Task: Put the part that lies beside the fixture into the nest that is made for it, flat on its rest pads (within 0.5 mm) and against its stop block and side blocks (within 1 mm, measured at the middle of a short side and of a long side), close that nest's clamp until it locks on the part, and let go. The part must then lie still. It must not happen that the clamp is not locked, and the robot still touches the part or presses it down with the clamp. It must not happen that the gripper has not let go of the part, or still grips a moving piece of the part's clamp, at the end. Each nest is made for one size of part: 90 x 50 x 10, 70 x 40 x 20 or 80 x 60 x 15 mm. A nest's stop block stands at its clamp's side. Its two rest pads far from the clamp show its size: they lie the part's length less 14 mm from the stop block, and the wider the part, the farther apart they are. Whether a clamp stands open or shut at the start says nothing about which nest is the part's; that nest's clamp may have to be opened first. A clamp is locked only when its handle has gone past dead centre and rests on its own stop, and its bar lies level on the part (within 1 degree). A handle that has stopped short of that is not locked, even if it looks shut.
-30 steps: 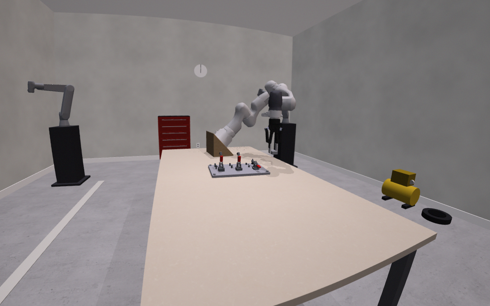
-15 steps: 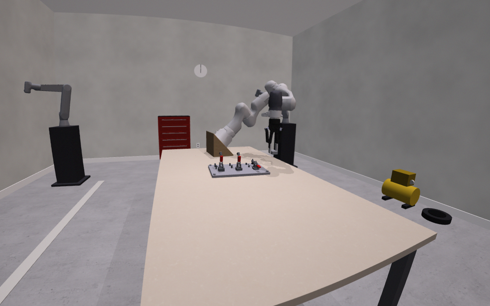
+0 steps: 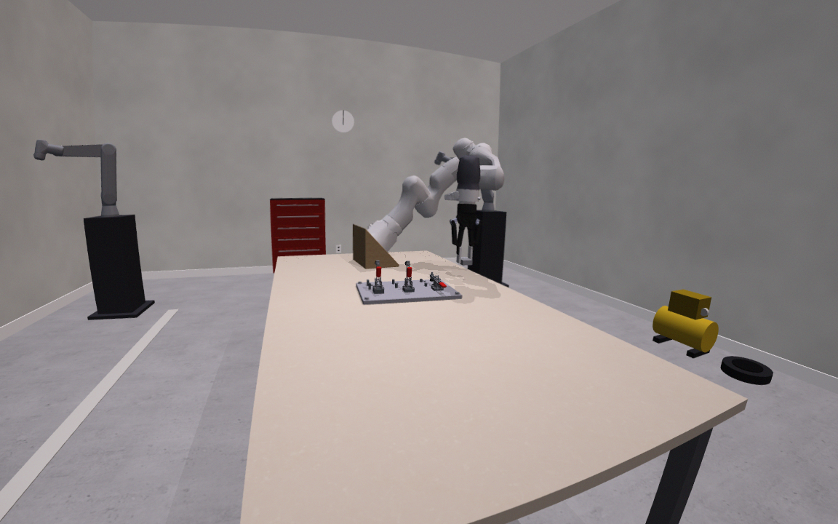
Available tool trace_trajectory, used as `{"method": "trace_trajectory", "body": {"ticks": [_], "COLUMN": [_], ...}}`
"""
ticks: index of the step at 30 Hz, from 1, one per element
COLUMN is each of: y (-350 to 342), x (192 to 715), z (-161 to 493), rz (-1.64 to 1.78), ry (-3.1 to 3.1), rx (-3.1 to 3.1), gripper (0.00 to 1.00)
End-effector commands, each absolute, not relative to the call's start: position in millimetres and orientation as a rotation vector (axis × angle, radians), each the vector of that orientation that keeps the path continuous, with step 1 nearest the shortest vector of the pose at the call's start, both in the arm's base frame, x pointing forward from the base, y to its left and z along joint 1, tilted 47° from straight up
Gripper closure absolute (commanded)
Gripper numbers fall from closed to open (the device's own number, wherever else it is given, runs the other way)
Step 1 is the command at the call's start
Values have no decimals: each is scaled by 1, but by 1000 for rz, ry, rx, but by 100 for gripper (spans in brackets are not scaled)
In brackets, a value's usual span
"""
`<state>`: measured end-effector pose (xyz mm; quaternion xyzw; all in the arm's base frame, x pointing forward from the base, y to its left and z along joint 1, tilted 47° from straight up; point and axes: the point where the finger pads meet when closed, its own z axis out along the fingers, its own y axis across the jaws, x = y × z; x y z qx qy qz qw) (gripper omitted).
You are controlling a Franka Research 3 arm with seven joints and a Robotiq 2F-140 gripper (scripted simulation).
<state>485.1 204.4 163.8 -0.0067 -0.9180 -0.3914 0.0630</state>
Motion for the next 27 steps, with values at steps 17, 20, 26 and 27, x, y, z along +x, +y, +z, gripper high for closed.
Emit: {"method": "trace_trajectory", "body": {"ticks": [17,20,26,27], "y": [101,79,52,45], "x": [480,478,476,476], "z": [51,27,-4,-12], "rz": [-1191,-1191,-1191,-1191], "ry": [-2783,-2783,-2783,-2783], "rx": [-5,-5,-5,-5], "gripper": [100,100,100,100]}}
